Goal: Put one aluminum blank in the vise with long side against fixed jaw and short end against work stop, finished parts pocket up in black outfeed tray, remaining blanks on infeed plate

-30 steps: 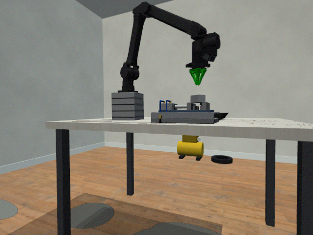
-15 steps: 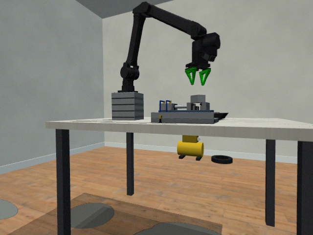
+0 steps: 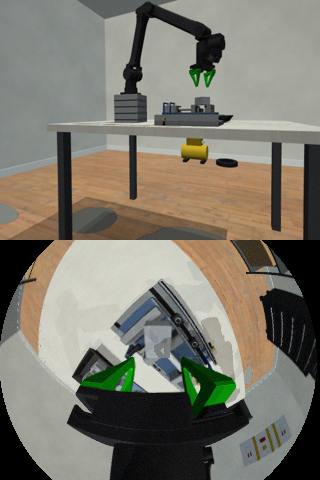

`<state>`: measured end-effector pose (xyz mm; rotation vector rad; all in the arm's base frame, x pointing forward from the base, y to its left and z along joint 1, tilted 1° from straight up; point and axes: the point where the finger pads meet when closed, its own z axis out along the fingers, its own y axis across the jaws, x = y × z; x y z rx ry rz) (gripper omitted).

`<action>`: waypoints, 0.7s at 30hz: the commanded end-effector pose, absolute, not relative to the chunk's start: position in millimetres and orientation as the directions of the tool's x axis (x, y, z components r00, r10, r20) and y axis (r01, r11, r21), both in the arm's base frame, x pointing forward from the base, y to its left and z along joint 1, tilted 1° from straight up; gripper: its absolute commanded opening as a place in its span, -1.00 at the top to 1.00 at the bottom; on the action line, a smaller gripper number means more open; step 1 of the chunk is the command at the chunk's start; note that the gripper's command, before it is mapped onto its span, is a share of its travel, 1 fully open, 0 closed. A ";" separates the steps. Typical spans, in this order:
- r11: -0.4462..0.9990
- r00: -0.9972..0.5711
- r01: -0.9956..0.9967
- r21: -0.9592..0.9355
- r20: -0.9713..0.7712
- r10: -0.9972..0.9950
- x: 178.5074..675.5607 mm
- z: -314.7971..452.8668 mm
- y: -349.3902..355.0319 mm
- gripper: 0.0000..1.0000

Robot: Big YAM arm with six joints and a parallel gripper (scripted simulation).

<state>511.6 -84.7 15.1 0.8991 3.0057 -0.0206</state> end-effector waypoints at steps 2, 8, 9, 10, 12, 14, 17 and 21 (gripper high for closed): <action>0.827 -0.827 0.562 -0.021 0.004 0.563 508.5 4.4 -85.7 -0.28; 0.827 -0.827 0.562 -0.020 0.004 0.563 508.6 4.1 -85.7 -0.28; 0.827 -0.827 0.562 -0.020 0.004 0.563 508.6 4.1 -85.7 -0.28; 0.827 -0.827 0.562 -0.020 0.004 0.563 508.6 4.1 -85.7 -0.28; 0.827 -0.827 0.563 -0.020 0.003 0.563 508.9 3.7 -85.8 -0.28; 0.826 -0.827 0.563 -0.019 0.002 0.563 509.1 3.1 -85.8 -0.28; 0.826 -0.826 0.563 -0.018 0.001 0.563 509.4 1.6 -86.0 -0.28; 0.826 -0.826 0.563 -0.018 0.001 0.563 509.5 -1.5 -86.2 -0.28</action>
